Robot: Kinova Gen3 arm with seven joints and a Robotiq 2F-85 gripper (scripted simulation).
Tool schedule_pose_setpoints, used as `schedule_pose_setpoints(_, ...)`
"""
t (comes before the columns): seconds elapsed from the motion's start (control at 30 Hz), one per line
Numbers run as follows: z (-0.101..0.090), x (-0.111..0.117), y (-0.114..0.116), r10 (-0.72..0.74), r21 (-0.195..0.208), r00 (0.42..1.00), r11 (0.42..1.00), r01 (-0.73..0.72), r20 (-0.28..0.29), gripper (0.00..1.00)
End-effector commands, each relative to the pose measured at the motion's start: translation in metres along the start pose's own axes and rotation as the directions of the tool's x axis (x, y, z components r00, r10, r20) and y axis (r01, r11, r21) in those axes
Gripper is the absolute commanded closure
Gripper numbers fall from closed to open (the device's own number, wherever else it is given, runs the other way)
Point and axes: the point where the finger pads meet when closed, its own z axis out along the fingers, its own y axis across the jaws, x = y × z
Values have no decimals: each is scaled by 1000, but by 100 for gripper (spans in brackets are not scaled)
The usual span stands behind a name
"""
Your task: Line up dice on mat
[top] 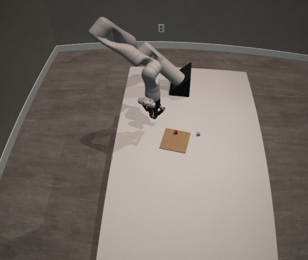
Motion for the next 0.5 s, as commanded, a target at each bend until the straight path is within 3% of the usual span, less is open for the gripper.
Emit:
schedule_pose_setpoints(0.0,-16,5,-3,7,19,1000,1000,-7,-19,89)
schedule_pose_setpoints(0.47,-20,5,-3,7,19,1000,1000,-6,-19,89)
